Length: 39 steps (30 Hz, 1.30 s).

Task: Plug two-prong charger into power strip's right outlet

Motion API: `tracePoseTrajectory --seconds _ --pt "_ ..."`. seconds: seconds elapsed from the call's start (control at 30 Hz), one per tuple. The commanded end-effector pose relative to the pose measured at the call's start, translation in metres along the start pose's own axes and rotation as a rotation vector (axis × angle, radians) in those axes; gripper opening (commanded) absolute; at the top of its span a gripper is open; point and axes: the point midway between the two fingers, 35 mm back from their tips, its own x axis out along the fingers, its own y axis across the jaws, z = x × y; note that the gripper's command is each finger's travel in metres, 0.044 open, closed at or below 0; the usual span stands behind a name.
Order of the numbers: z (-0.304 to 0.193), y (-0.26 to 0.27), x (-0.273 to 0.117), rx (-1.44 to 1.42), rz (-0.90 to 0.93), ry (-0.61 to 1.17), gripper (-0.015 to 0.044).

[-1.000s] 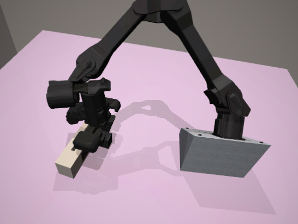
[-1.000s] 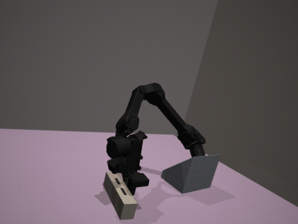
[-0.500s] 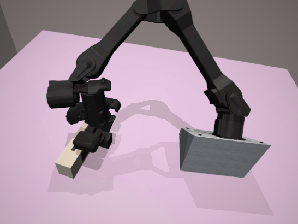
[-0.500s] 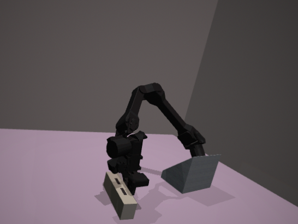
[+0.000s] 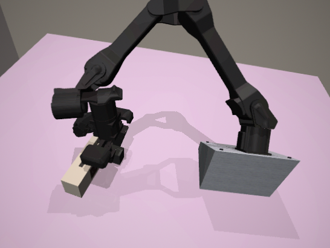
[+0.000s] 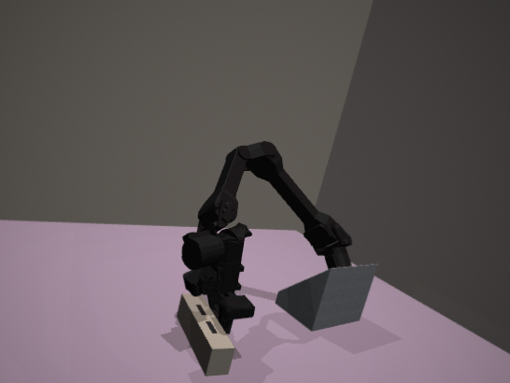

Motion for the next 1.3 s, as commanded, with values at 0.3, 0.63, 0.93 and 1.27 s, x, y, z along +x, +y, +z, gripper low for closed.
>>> tracePoseTrajectory --seconds 0.3,0.63,0.93,1.27 --pt "-0.0001 -0.0002 0.0001 0.004 -0.001 -0.004 0.044" --pt "-0.0028 0.0 0.0004 0.008 -0.002 -0.01 0.044" --pt "-0.0052 0.0001 0.0007 0.012 -0.002 -0.015 0.044" --pt "-0.008 0.0003 0.001 0.016 -0.003 -0.021 0.044"
